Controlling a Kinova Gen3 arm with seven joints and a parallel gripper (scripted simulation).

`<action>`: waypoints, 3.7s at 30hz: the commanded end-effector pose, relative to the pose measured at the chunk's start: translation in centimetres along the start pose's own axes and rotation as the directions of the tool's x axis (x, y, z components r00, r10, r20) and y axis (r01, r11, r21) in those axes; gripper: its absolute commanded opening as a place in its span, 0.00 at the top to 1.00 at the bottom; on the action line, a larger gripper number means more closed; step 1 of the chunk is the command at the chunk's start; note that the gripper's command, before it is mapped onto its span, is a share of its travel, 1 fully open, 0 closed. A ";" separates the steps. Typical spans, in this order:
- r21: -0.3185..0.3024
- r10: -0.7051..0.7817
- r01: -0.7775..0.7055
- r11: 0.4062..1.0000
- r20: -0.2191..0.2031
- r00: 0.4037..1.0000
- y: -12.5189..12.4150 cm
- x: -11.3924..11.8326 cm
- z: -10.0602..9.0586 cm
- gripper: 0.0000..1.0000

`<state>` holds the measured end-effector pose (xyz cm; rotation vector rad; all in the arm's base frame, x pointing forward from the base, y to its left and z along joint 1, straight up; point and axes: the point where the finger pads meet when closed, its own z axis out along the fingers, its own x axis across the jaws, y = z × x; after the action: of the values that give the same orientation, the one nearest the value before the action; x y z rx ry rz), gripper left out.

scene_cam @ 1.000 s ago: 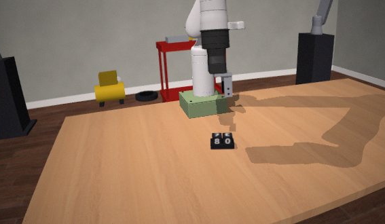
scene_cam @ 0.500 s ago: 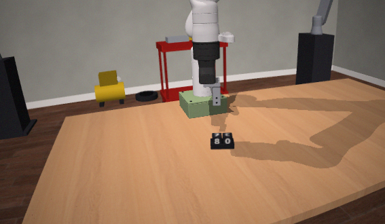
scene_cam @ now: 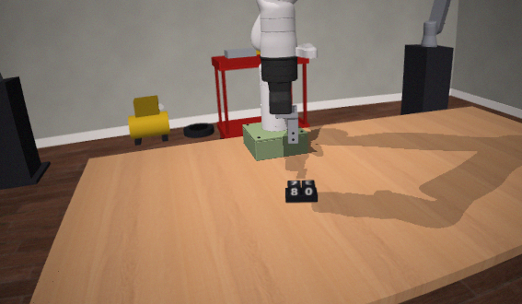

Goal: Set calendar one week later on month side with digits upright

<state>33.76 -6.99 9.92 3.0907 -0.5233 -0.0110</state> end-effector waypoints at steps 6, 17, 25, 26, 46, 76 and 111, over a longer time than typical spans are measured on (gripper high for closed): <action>0.000 0.005 -0.005 1.000 -0.001 1.000 0.0 0.0 0.0 0.00; 0.000 0.068 -0.068 0.998 0.007 0.998 -0.1 0.0 0.1 0.00; -0.002 0.143 -0.143 0.990 0.015 0.990 -0.1 0.0 0.3 0.00; -0.002 0.159 -0.159 0.987 0.017 0.987 -0.1 -0.1 0.4 0.00; -0.032 0.574 -0.573 0.819 0.050 0.817 -0.2 -0.1 1.5 0.00; -0.094 0.997 -0.993 -0.078 0.001 -0.079 0.6 0.0 3.4 0.00; -0.020 0.368 -0.368 -0.930 -0.032 -0.929 0.7 0.0 4.6 0.00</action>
<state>33.61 -7.67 5.48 0.0995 -3.1025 -0.0331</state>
